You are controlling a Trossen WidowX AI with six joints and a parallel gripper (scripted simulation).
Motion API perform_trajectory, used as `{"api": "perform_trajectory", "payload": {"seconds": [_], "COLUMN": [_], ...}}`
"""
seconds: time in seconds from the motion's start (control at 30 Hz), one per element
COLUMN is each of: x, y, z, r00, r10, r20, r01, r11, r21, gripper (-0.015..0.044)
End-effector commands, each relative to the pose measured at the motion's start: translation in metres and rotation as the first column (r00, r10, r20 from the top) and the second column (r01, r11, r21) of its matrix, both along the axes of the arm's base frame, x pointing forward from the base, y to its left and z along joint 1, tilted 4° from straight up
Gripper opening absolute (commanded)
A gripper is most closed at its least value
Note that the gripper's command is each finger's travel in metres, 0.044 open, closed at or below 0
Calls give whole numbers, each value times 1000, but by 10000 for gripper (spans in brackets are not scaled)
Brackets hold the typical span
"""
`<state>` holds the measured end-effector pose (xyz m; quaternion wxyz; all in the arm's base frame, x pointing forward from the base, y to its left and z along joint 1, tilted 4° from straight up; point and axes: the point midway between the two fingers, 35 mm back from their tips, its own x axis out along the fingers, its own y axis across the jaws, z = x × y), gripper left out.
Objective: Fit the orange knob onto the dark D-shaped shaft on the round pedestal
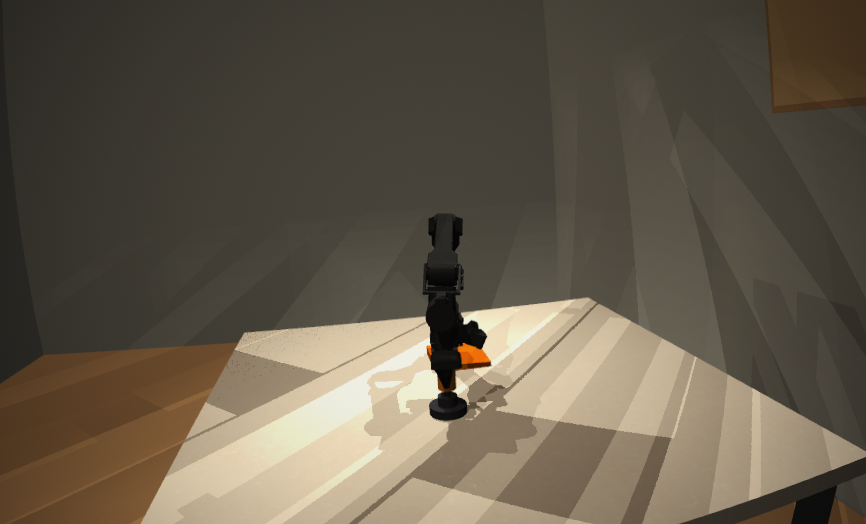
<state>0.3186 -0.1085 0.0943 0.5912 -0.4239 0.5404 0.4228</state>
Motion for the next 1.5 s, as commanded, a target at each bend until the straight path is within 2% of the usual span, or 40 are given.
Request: {"api": "perform_trajectory", "payload": {"seconds": [0.0, 0.3, 0.53, 1.47], "x": [0, -3, -3, -3], "y": [1, 1, 2, 1], "z": [0, 4, 6, 3], "r00": [1000, 1000, 977, 977], "r10": [5, 14, 213, 213], "r20": [4, 4, 11, 11], "r01": [-5, -14, -213, -213], "r11": [1000, 1000, 977, 977], "r21": [2, 2, -12, -12], "gripper": [0, 0, 0, 0]}}
